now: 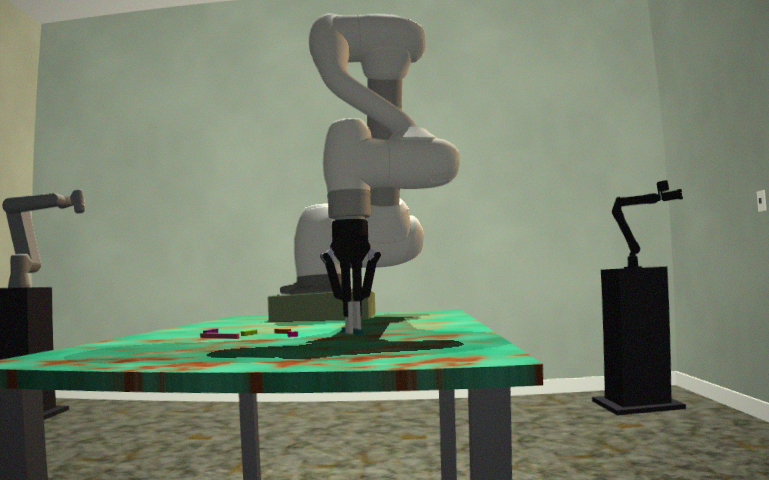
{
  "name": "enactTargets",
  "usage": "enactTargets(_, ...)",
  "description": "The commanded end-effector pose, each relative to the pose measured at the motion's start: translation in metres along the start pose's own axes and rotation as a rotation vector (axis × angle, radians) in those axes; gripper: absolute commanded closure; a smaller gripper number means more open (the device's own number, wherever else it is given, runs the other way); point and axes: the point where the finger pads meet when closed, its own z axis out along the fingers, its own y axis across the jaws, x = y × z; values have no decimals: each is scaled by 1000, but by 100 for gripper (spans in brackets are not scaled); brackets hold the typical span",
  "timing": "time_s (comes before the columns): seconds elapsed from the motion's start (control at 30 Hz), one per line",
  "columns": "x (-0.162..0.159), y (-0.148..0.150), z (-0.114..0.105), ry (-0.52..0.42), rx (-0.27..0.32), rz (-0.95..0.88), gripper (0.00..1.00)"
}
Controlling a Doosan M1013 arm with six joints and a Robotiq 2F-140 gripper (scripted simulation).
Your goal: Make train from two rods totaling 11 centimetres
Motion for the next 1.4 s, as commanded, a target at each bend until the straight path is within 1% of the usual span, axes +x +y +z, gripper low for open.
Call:
enactTargets(0.0,0,0,0,0,0,0,95)
enactTargets(0.03,0,0,0,0,0,0,92)
enactTargets(0.2,0,0,0,0,0,0,90)
enactTargets(0.23,0,0,0,0,0,0,88)
enactTargets(0.3,0,0,0,0,0,0,88)
enactTargets(0.33,0,0,0,0,0,0,85)
enactTargets(0.83,0,0,-3,0,0,0,85)
enactTargets(0.97,0,0,-14,0,0,0,85)
enactTargets(1.03,0,0,-14,0,0,0,85)
enactTargets(1.37,0,0,-65,0,0,0,85)
